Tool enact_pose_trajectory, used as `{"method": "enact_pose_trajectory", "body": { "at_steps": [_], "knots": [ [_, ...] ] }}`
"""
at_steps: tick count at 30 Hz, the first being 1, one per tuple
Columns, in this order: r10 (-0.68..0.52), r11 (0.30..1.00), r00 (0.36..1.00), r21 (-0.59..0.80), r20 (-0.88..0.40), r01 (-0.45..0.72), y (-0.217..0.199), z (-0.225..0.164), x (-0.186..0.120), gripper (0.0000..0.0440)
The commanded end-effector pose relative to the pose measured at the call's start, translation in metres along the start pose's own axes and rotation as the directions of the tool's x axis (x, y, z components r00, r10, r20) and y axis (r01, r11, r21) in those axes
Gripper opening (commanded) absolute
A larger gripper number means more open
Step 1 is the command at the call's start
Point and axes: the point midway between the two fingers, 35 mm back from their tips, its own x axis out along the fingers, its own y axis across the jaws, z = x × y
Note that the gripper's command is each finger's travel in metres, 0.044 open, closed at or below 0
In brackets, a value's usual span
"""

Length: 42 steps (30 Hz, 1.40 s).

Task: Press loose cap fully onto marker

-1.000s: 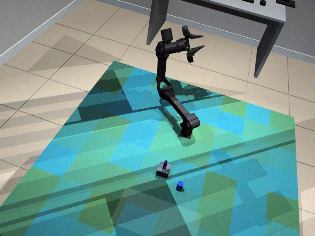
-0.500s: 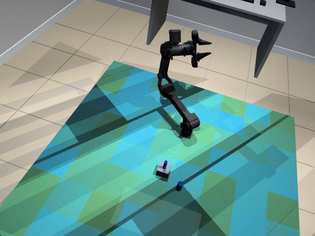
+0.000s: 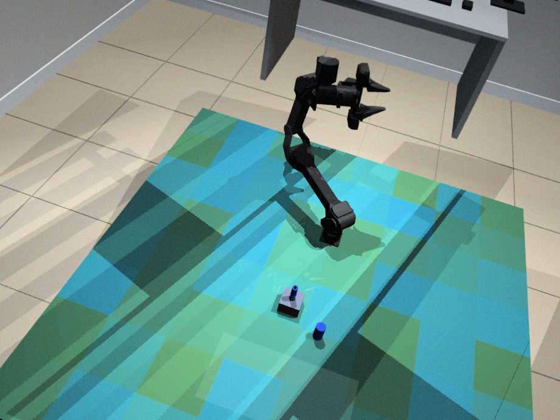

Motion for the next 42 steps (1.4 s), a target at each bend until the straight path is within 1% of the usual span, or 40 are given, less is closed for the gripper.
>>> {"method": "enact_pose_trajectory", "body": {
  "at_steps": [1,21,42],
  "knots": [
    [0.037,0.999,0.999,0.023,-0.008,-0.037,0.003,-0.012,0.008,0.0286],
    [0.224,0.966,0.974,0.135,-0.026,-0.219,0.024,-0.068,0.044,0.0312],
    [0.406,0.891,0.914,0.234,-0.025,-0.389,0.052,-0.125,0.076,0.0315]
  ]
}}
